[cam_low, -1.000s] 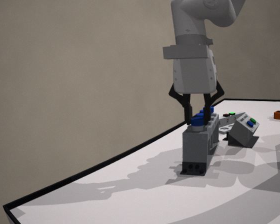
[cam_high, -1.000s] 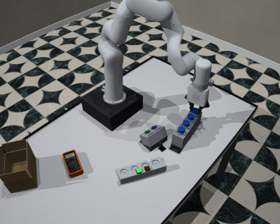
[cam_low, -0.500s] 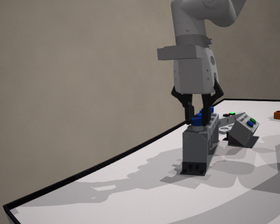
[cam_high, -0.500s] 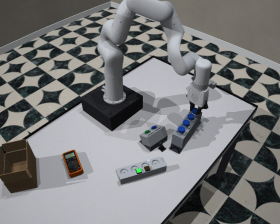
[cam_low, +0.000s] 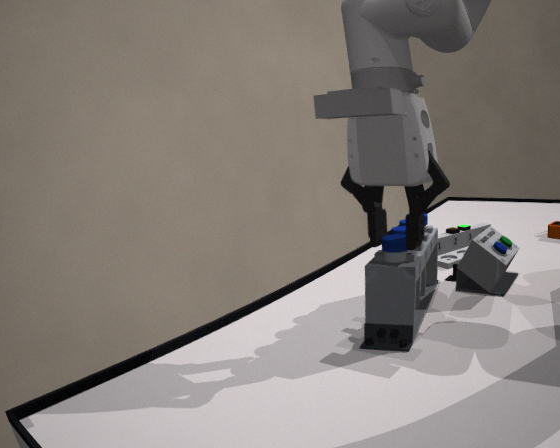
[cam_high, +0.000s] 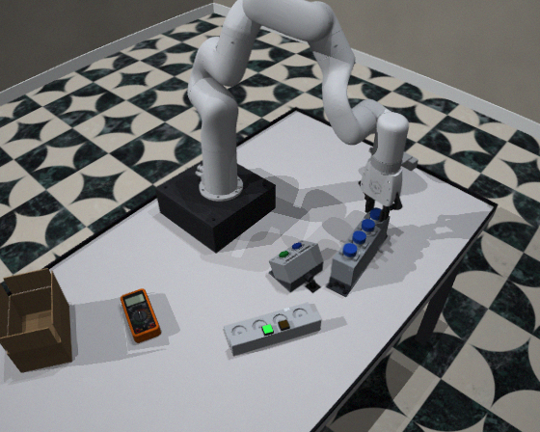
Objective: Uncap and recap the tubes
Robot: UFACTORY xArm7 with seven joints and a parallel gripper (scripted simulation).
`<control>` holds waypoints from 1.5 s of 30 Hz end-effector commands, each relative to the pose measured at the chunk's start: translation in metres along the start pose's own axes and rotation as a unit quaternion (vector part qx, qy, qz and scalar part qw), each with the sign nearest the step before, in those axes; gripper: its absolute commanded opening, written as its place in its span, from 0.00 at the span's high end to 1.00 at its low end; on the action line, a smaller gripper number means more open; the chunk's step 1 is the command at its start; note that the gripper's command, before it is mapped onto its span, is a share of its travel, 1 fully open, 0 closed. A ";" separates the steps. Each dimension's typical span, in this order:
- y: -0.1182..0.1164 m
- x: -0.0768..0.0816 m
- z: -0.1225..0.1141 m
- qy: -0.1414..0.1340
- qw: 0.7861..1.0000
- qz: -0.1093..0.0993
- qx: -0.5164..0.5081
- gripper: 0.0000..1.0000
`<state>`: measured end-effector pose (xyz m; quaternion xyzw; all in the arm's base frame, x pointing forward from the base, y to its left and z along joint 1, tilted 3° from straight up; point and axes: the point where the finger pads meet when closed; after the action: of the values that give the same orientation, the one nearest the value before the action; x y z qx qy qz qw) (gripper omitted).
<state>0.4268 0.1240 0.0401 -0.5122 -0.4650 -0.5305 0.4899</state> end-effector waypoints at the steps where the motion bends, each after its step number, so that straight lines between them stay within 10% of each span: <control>1: 0.002 0.012 0.001 0.001 1.000 -0.003 0.000 0.54; 15: 0.002 0.045 0.001 0.001 1.000 -0.003 0.000 0.54; 31: 0.011 0.045 -0.102 0.000 0.970 -0.003 0.242 0.54; 45: 0.011 0.027 -0.103 0.000 0.970 -0.003 0.242 0.54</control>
<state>0.4270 0.0190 0.0695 -0.3783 -0.5802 -0.4024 0.5986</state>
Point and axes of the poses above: the point where the finger pads meet when closed, its own x axis back along the fingers, its own y axis across the jaws, z = x × y, and after that the axes turned 9 degrees about x, right-handed
